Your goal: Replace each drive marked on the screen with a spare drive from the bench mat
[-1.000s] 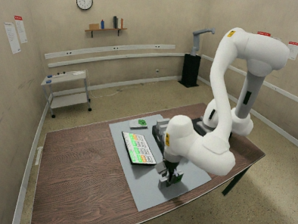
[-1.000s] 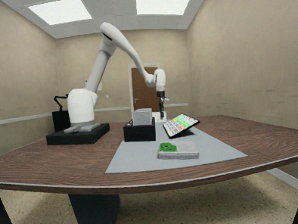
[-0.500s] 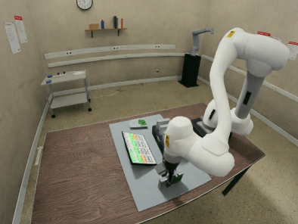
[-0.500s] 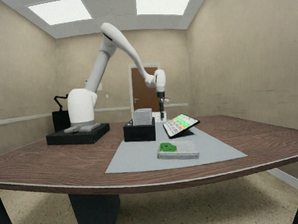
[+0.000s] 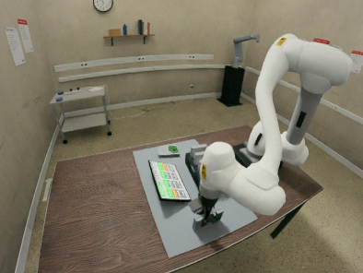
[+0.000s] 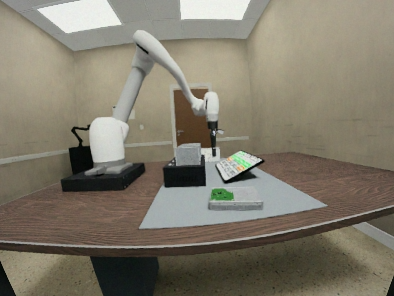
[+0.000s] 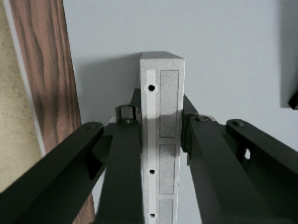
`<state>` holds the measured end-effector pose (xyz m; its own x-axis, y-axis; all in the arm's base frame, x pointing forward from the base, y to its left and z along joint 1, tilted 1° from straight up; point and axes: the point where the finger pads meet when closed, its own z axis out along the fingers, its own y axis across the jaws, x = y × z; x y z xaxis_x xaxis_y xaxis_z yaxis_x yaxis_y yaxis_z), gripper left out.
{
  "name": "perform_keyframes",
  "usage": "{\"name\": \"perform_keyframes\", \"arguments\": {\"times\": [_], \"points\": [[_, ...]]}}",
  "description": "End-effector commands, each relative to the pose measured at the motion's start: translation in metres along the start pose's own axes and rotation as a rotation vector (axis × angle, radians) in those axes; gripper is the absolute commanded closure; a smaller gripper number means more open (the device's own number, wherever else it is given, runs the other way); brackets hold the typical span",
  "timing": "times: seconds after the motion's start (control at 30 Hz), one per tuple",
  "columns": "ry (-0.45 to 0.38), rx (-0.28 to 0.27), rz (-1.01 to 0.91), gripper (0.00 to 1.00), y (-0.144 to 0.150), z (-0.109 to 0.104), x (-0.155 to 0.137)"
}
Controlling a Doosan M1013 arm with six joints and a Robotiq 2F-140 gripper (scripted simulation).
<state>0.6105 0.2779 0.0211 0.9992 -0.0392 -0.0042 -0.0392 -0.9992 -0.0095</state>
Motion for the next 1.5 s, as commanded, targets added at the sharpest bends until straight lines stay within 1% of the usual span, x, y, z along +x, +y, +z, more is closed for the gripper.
{"name": "perform_keyframes", "arguments": {"times": [0.0,1.13,1.17,1.47], "points": [[0.001,0.001,0.0,0.74,-0.0002,-0.001,0.0004],[0.001,0.001,0.0,0.76,-0.0002,-0.0038,0.0004],[0.001,0.001,0.0,0.9,-0.0002,-0.0038,0.0004],[0.001,0.001,0.0,0.9,-0.0002,-0.0038,0.0004]]}}
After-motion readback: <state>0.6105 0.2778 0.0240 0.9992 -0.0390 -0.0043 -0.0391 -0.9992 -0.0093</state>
